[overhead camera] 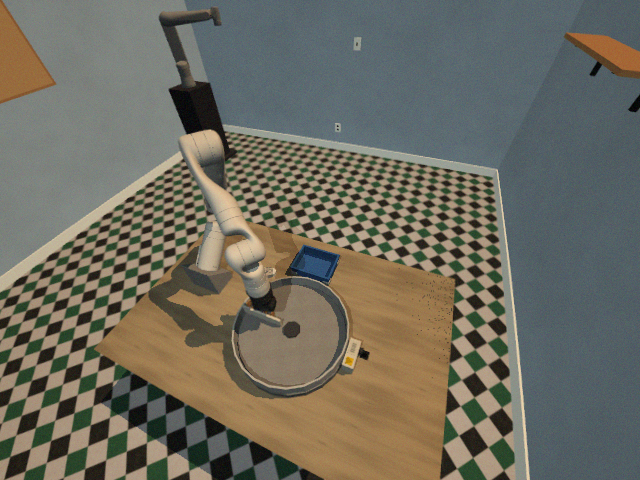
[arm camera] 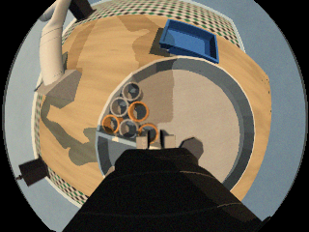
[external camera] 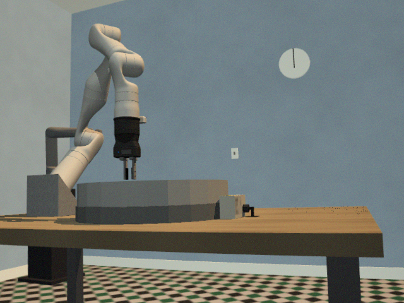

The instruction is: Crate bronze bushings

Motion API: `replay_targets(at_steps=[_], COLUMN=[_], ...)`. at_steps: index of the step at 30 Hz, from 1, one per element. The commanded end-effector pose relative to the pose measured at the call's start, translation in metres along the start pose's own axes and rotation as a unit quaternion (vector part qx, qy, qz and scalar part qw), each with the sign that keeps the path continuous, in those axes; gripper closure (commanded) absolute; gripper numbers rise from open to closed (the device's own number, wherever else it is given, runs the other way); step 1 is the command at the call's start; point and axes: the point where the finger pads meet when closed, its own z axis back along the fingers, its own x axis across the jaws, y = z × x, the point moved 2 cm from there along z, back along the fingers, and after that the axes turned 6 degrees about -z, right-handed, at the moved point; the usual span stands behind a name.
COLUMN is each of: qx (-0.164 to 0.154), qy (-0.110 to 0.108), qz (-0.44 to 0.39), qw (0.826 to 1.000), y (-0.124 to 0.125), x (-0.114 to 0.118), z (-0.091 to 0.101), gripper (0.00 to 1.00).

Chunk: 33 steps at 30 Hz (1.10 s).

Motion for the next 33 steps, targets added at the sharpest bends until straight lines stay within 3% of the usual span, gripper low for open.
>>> replay_targets(at_steps=[1,6,11,33], qx=[0.0,0.0,0.0,0.0], qy=[0.0,0.0,0.0,0.0], qz=[0.0,0.0,0.0,0.0], qw=[1.0,1.0,1.0,1.0], y=[0.0,0.0,0.0,0.0], x=[0.0,0.0,0.0,0.0], z=[0.0,0.0,-0.015,-0.021], gripper=[0.55,0.55,0.55,0.55])
